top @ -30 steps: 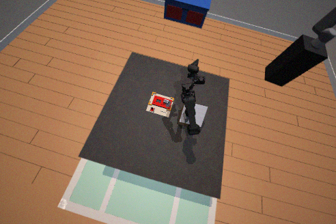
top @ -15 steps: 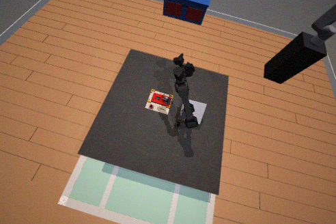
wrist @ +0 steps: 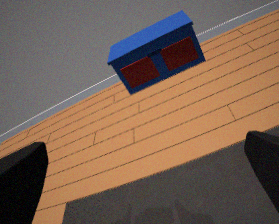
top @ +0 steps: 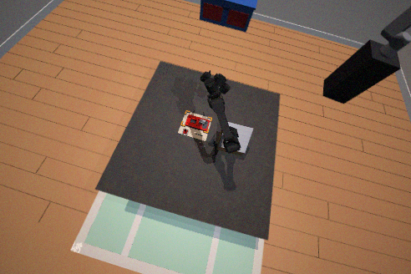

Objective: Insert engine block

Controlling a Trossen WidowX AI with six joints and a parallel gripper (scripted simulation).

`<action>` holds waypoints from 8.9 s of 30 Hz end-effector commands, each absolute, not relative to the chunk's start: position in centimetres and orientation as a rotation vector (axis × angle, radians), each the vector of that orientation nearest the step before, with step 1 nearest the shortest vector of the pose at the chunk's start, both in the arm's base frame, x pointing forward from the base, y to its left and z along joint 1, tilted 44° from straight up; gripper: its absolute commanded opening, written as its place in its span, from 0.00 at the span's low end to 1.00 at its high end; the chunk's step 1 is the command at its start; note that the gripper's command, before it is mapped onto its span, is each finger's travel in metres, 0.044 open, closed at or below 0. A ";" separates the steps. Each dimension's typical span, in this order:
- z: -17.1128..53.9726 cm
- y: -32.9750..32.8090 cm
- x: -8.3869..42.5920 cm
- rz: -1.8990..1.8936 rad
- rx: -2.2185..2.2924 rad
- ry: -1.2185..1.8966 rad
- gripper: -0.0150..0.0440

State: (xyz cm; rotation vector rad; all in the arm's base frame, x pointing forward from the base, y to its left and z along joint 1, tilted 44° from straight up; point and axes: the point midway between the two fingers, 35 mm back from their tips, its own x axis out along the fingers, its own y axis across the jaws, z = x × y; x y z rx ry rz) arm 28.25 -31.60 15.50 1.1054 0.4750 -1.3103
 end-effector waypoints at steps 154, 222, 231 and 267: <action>-9.5 -0.5 25.4 0.609 0.557 1.611 0.25; -13.0 7.4 31.6 0.714 0.475 1.558 0.52; -13.0 7.4 31.5 0.708 0.480 1.562 0.52; -13.3 7.6 31.5 0.723 0.465 1.553 0.52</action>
